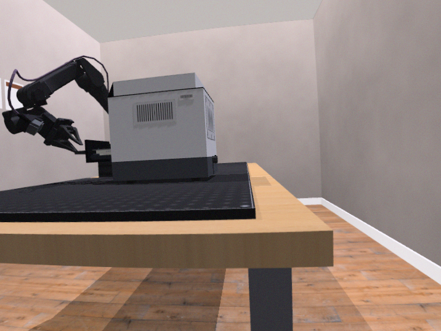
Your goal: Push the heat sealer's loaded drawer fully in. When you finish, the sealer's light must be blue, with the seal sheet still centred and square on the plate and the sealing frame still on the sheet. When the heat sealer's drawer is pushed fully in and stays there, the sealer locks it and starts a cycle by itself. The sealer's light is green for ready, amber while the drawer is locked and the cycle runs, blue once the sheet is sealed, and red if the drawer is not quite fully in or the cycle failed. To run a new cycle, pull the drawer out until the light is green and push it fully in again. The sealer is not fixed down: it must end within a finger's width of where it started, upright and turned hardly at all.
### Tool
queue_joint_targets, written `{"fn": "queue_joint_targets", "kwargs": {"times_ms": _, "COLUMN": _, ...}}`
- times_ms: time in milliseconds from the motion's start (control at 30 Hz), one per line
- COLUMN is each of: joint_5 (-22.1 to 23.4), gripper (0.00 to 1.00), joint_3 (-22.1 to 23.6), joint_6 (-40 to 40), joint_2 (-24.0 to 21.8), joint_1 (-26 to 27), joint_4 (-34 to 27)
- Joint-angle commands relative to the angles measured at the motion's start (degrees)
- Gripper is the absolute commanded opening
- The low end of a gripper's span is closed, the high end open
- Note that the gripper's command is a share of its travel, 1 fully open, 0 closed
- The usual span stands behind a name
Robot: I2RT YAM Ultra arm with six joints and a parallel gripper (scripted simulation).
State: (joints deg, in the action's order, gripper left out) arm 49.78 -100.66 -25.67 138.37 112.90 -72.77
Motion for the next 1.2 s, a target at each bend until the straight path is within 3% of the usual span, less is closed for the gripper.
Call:
{"fn": "queue_joint_targets", "kwargs": {"times_ms": 0, "joint_5": 1.6, "gripper": 0.3, "joint_3": 1.2, "joint_6": 0.6, "joint_2": -2.8, "joint_1": -0.8, "joint_4": 1.9}}
{"fn": "queue_joint_targets", "kwargs": {"times_ms": 1167, "joint_5": 2.2, "gripper": 0.3, "joint_3": 4.7, "joint_6": 3.9, "joint_2": -3.1, "joint_1": -3.0, "joint_4": 7.6}}
